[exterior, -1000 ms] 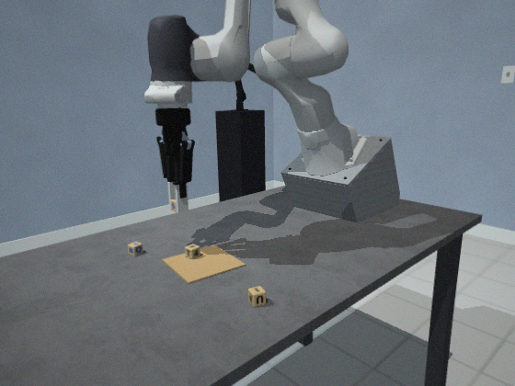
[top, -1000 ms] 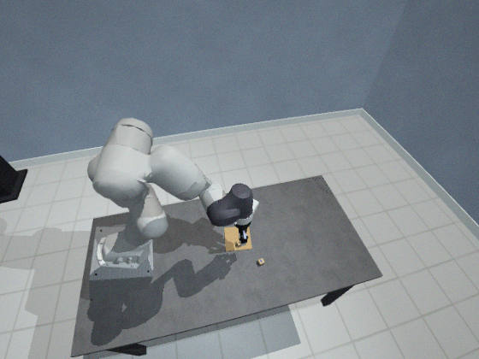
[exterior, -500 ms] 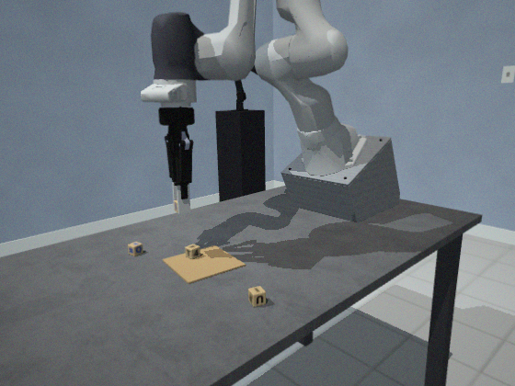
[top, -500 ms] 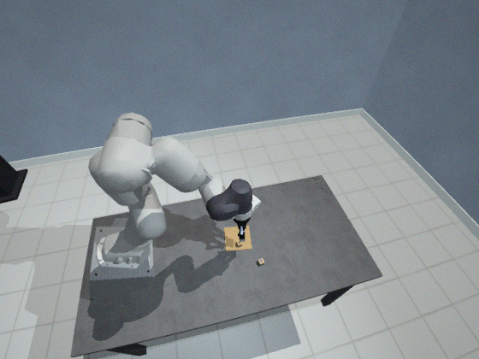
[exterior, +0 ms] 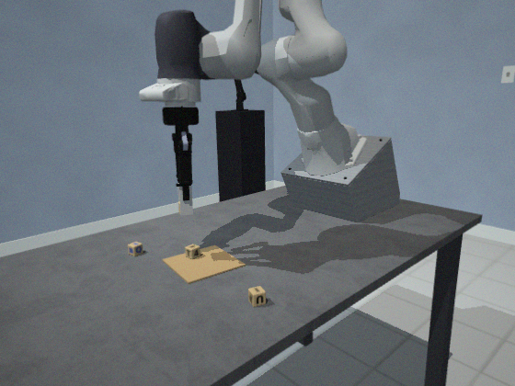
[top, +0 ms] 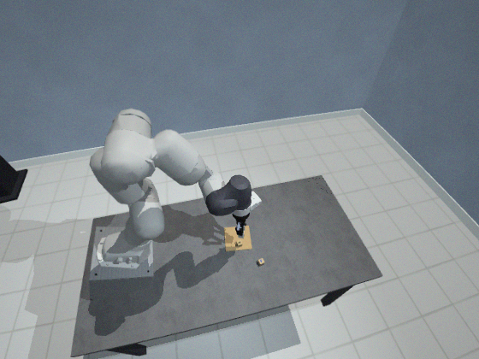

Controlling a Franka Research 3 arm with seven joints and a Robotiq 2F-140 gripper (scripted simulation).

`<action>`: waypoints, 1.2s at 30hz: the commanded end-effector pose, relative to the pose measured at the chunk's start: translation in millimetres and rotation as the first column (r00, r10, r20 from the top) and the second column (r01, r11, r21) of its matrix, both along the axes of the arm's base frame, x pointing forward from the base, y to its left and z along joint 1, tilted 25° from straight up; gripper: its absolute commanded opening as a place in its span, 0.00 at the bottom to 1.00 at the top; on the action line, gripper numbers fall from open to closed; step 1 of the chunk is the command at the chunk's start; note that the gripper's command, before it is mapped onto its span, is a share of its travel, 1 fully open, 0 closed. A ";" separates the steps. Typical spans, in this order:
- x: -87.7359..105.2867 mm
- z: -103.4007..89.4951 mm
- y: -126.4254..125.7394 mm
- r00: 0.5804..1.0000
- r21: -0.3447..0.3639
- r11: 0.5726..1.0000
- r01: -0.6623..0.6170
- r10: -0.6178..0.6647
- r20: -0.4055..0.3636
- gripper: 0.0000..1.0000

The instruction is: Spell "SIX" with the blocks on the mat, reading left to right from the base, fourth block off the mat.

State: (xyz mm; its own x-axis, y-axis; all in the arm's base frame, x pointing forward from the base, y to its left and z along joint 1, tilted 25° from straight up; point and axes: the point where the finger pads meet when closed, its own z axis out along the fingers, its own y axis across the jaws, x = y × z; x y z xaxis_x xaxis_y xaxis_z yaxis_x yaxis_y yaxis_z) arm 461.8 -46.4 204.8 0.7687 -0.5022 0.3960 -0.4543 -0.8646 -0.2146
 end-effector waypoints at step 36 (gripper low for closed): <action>0.6 -4.9 46.8 0.847 0.265 0.808 0.526 -0.526 -0.075 0.13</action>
